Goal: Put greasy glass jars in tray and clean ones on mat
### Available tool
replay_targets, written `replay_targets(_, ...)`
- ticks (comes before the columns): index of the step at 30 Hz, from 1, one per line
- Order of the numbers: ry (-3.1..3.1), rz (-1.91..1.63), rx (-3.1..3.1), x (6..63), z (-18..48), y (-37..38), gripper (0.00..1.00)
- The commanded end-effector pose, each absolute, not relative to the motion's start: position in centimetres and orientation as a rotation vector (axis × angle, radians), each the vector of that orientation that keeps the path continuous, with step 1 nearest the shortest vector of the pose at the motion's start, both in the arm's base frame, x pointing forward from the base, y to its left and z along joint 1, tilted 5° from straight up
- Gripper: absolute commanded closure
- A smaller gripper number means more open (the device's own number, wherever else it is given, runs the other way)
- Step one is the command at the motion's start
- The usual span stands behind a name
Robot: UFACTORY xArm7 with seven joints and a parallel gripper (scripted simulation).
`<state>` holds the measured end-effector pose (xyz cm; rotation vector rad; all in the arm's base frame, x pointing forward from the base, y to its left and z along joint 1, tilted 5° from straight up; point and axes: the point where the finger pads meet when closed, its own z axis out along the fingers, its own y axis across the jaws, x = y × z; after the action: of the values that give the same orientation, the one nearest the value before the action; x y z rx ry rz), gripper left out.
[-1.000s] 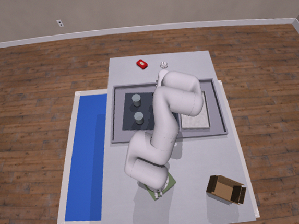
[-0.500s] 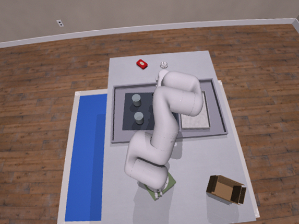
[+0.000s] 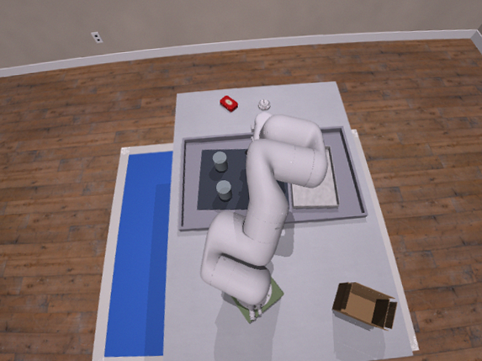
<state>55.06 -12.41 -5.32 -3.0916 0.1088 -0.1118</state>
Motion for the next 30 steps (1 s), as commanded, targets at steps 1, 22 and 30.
replay_targets(1,0.109,-0.118,-3.092,55.2,-5.1,-12.5,1.00)
replay_targets(22,0.109,-0.118,-3.092,55.0,-2.8,-12.6,1.00)
replay_targets(30,0.109,-0.118,-3.092,54.9,-1.2,-12.6,1.00)
